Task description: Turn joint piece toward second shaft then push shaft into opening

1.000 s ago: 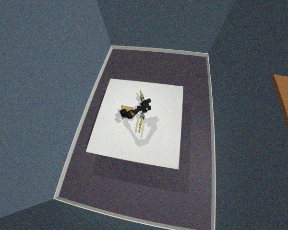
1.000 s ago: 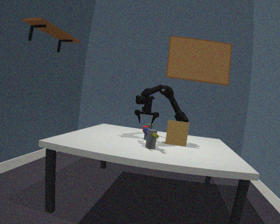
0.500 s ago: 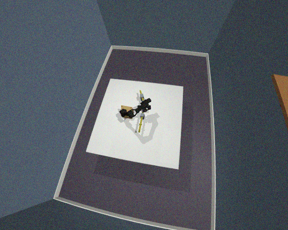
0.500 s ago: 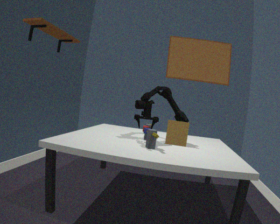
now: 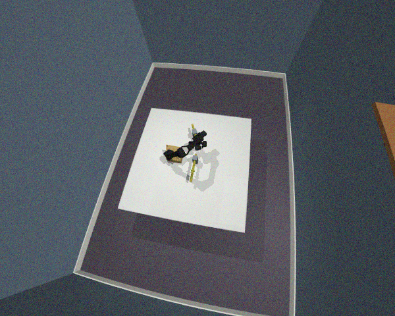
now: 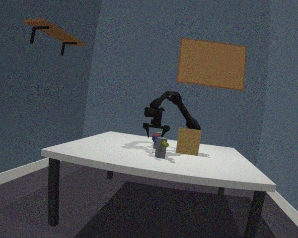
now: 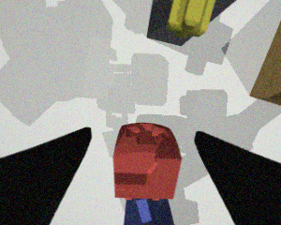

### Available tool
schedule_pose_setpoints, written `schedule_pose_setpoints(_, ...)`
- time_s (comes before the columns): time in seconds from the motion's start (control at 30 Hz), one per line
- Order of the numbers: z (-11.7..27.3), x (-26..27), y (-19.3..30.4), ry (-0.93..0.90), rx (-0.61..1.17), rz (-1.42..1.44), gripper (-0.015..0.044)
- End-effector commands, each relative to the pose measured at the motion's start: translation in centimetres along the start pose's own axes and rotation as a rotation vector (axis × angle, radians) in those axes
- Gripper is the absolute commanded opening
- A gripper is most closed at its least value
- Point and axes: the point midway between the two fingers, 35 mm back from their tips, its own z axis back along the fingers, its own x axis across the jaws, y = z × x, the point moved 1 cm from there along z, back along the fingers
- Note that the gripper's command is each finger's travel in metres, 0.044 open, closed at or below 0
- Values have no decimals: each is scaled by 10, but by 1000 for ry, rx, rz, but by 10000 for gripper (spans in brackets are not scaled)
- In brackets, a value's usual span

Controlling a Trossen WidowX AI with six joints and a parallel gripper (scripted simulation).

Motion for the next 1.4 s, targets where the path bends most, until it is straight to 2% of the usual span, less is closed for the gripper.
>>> schedule_pose_setpoints(0.0, -7, -1, 0, 6, -1, 1, 440)
schedule_pose_setpoints(0.43, -26, -1, 0, 6, -3, 0, 440)
schedule_pose_setpoints(0.77, -26, -1, 0, 6, -3, 0, 182)
schedule_pose_setpoints(1.37, -26, -1, 0, 6, -3, 0, 182)
